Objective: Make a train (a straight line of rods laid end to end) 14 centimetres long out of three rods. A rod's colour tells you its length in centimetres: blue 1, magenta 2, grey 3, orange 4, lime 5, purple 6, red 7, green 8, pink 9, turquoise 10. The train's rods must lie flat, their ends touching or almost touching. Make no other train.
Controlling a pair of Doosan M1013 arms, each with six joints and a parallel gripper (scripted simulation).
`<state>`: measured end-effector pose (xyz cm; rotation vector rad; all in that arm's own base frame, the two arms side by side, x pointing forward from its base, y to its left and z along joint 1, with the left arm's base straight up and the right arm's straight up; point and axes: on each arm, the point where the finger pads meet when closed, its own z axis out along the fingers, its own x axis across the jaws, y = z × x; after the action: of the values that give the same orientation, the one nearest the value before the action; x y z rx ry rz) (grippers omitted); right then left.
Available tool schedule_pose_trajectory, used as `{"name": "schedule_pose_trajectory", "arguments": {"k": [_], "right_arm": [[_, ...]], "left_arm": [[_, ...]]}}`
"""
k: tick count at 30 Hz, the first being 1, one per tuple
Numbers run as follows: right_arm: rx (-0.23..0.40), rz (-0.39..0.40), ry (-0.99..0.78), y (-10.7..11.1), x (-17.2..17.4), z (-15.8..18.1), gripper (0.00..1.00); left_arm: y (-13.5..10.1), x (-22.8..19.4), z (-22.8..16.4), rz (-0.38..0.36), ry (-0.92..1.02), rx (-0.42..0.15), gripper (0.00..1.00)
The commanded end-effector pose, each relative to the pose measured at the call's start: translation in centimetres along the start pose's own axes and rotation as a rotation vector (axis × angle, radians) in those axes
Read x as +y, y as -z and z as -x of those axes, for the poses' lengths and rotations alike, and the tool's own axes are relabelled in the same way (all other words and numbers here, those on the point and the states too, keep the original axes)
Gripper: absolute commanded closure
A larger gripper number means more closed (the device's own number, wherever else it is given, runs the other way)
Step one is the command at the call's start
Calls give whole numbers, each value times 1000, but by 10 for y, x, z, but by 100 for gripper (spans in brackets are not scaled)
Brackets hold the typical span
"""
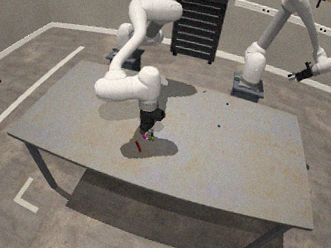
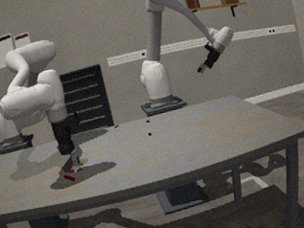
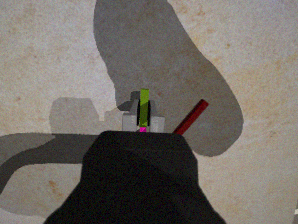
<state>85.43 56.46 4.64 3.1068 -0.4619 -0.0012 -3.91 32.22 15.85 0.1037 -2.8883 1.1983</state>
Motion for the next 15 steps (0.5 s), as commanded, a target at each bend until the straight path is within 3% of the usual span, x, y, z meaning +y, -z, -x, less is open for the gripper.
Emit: {"name": "schedule_pose_trajectory", "arguments": {"k": [1,15], "right_arm": [[2,-2,0,-4,-1,-1,76],[2,-2,0,-12,-1,-1,76]], "left_arm": [[0,0,0,1,0,0,0],[0,0,0,1,0,0,0]]}}
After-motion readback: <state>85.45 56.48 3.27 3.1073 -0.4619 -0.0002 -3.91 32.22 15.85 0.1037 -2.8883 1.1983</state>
